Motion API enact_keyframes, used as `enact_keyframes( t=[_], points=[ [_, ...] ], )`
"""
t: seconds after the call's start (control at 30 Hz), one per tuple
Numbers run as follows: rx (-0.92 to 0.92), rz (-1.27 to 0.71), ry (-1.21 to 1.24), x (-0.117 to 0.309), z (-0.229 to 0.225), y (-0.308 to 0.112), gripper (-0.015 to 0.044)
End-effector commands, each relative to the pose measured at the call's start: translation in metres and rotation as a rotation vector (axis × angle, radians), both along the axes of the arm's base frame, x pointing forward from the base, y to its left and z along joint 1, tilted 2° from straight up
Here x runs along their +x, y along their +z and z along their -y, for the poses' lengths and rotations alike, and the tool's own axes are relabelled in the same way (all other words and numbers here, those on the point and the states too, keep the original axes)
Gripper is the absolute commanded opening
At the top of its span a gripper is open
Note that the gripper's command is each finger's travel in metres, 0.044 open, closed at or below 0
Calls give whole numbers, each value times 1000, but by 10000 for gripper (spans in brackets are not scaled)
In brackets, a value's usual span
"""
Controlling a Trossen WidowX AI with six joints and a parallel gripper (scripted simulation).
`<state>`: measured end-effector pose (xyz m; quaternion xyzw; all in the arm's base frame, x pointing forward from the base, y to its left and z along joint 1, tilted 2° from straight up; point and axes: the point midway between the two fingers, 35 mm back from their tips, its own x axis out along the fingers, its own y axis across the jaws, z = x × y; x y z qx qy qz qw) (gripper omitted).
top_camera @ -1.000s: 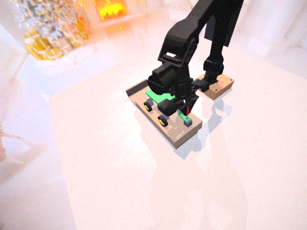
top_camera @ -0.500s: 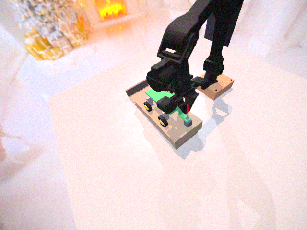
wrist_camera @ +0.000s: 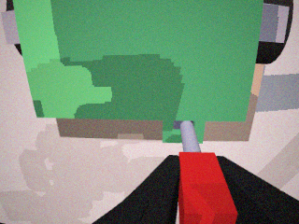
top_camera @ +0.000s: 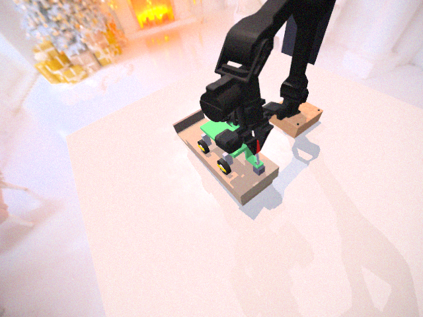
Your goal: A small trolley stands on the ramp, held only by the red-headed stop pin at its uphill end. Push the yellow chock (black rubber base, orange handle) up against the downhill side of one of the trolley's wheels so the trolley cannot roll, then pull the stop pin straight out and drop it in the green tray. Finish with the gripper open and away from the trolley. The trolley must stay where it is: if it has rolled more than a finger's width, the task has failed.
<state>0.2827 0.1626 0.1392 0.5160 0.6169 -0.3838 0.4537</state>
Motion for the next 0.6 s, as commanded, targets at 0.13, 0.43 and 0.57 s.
enact_keyframes(
  t=[0.13, 0.43, 0.57],
  points=[
    [9, 4, 4, 1, -1, 7, 0],
    [9, 4, 4, 1, -1, 12, 0],
    [9, 4, 4, 2, -2, 14, 0]
  ],
)
